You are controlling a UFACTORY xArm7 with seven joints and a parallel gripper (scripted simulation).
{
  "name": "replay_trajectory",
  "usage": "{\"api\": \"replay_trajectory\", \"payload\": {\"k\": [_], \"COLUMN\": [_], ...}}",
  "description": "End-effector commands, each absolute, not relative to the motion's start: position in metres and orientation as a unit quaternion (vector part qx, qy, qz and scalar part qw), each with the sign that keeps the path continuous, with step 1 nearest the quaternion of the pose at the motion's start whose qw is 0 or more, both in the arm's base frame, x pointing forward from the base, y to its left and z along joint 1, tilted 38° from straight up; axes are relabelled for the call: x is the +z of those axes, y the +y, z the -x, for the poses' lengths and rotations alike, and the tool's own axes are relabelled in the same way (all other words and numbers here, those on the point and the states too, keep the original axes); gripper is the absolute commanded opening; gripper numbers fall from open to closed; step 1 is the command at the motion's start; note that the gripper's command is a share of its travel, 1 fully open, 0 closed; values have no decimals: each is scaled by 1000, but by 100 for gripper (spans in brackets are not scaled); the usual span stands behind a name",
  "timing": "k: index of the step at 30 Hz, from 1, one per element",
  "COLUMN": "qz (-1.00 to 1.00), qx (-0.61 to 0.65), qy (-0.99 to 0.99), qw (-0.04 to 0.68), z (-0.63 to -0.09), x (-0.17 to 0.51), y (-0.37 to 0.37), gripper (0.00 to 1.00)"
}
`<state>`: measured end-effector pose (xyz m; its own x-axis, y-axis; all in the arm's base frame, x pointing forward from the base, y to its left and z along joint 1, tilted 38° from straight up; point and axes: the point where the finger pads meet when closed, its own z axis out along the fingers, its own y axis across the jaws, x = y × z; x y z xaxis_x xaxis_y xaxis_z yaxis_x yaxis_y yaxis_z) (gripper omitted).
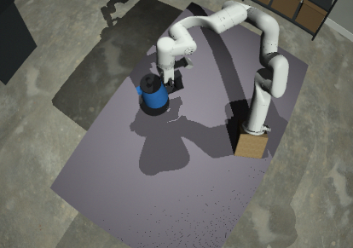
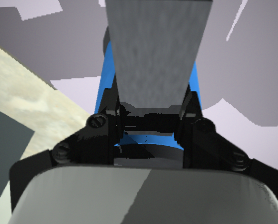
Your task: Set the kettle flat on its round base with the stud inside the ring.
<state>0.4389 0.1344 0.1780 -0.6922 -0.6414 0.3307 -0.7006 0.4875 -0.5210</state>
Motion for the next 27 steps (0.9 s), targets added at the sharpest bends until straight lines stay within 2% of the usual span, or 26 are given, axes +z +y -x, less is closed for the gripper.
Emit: {"api": "replay_trajectory", "payload": {"k": [1, 27], "qz": [-391, -391], "qx": [323, 323], "qy": [-861, -861], "qw": [43, 43], "z": [-439, -442], "x": [179, 169], "y": [137, 129], "gripper": [0, 0]}}
